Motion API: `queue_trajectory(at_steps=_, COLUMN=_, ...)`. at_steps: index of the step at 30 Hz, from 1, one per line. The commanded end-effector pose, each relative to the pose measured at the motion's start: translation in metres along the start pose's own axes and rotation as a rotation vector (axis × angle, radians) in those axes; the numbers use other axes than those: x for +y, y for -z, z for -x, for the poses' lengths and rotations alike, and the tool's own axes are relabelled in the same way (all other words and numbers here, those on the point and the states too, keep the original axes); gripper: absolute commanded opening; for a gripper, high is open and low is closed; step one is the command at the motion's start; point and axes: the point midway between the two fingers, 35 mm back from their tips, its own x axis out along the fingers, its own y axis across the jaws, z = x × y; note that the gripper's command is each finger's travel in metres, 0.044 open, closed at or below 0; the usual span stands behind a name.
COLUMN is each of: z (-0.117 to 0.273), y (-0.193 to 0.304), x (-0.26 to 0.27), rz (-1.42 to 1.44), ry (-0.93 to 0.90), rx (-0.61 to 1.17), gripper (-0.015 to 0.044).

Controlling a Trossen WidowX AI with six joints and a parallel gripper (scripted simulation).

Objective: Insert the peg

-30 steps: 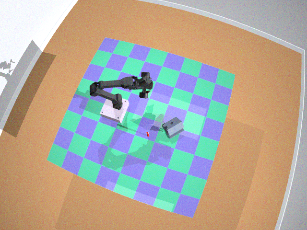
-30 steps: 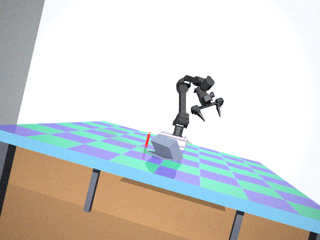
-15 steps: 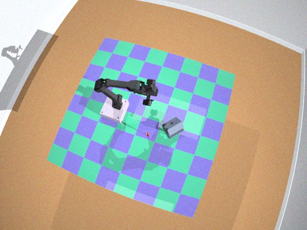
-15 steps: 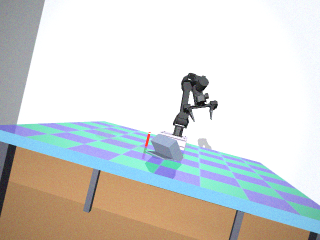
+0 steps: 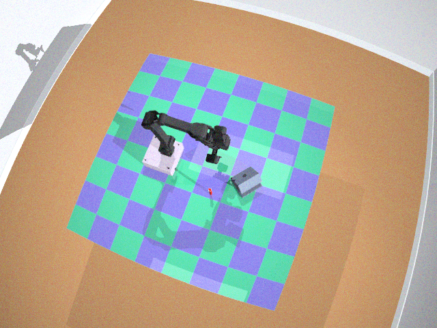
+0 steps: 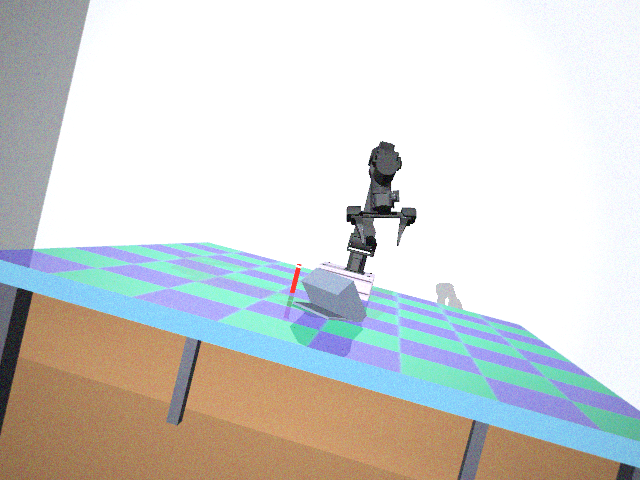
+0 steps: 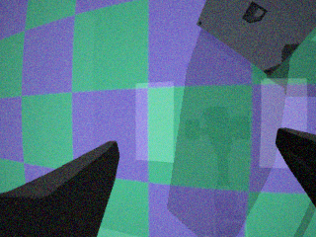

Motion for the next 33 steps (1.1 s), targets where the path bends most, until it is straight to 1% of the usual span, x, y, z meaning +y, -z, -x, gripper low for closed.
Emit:
queue_trajectory(at_steps=1, z=-0.004, y=-0.005, x=-0.016, rz=0.003, ry=0.037, rx=0.019, gripper=0.0440)
queue_trajectory(at_steps=17, z=-0.019, y=-0.011, x=-0.095, rz=0.009, ry=0.161, rx=0.135, gripper=0.0440)
queue_trajectory(at_steps=33, z=-0.029, y=0.006, x=-0.175, rz=0.012, ry=0.227, rx=0.283, gripper=0.0440)
